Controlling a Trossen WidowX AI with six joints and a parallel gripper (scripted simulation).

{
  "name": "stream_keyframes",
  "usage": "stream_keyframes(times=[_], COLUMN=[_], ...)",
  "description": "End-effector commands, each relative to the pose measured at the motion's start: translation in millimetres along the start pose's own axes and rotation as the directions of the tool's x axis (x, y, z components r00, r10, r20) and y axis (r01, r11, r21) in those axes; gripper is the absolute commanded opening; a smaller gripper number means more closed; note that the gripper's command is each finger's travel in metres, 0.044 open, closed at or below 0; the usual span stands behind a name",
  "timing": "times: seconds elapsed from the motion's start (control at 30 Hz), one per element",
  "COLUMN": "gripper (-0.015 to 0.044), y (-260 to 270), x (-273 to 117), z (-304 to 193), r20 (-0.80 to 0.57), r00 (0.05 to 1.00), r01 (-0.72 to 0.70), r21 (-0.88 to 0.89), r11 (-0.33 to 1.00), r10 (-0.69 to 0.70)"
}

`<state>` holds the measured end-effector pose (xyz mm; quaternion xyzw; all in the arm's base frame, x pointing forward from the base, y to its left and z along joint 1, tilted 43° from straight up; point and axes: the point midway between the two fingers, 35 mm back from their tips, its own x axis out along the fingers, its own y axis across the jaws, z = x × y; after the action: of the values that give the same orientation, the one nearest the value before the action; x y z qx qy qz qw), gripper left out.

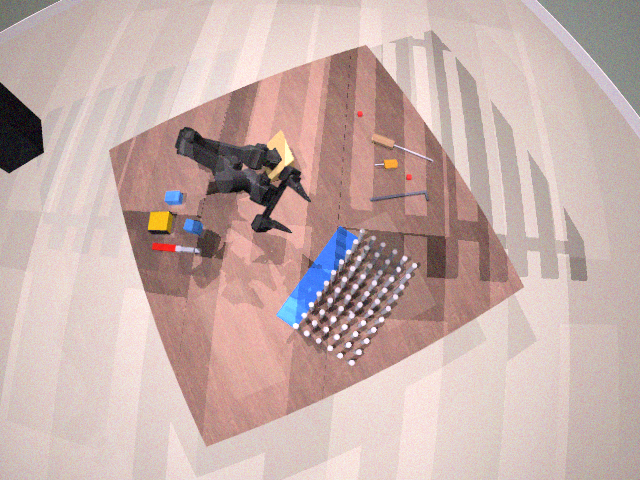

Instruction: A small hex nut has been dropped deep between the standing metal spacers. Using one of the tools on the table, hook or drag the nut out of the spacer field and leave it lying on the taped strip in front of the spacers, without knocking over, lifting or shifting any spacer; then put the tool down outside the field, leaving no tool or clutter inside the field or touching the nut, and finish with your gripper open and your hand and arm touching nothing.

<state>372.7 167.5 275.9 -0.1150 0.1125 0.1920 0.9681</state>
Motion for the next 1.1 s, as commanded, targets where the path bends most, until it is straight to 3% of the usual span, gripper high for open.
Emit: stream_keyframes(times=[0.0,0.33,1.07], gripper=[0.044,0.044,0.044], y=[-49,-163,-165], x=[18,13,13], z=[-49,-173,-175], r20=[-0.116,-0.39,-0.395], r00=[0.984,0.833,0.829], r01=[0.132,0.408,0.412], r21=[-0.01,-0.044,-0.045], r11=[0.991,0.912,0.91], r10=[-0.132,-0.392,-0.395])
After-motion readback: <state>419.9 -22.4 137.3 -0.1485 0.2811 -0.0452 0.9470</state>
